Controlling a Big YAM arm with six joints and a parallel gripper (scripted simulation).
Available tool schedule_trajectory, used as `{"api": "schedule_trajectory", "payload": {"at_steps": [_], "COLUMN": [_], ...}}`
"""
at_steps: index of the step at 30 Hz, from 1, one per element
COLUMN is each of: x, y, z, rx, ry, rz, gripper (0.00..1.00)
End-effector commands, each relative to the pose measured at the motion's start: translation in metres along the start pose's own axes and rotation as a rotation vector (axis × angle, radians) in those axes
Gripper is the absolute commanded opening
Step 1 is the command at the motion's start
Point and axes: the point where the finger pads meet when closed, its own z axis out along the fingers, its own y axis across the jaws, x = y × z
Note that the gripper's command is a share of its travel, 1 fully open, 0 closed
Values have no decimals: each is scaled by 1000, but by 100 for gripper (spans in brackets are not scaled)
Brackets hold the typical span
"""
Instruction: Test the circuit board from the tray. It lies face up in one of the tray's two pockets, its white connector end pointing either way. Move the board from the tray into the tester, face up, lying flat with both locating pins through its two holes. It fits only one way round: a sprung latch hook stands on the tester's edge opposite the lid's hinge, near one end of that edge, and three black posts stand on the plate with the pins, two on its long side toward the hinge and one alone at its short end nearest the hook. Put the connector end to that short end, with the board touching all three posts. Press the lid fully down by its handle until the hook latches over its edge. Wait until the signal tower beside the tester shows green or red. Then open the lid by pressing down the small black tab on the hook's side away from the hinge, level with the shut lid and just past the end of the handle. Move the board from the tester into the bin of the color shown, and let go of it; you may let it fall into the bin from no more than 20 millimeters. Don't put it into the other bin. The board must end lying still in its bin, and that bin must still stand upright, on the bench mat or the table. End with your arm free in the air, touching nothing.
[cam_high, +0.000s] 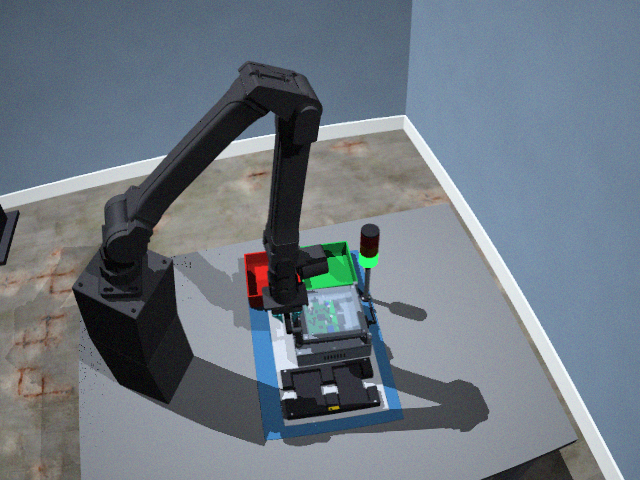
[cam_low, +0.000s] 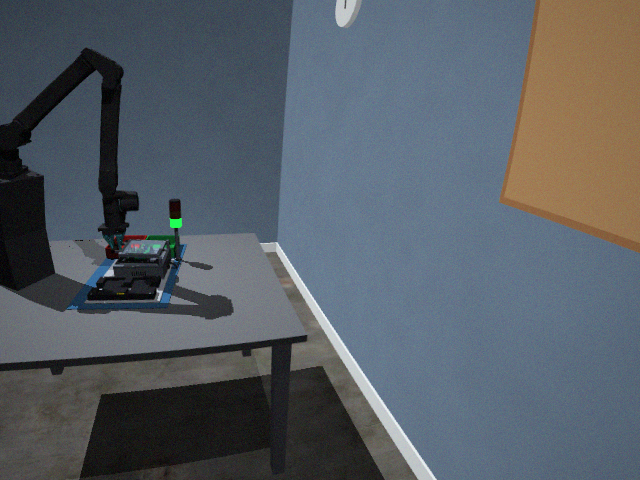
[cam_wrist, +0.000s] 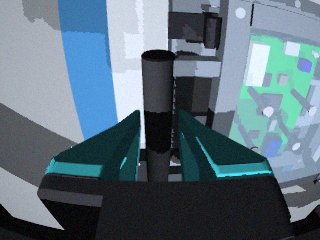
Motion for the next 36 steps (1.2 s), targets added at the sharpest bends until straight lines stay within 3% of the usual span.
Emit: {"api": "schedule_trajectory", "payload": {"at_steps": [1,16,17,36], "x": [2,2,2,2], "y": [10,10,10,9], "z": [4,4,4,5], "rx": [-16,-16,-16,-20], "ry": [1,1,1,2], "rz": [-3,-3,-3,1], "gripper": [26,26,0,0]}}
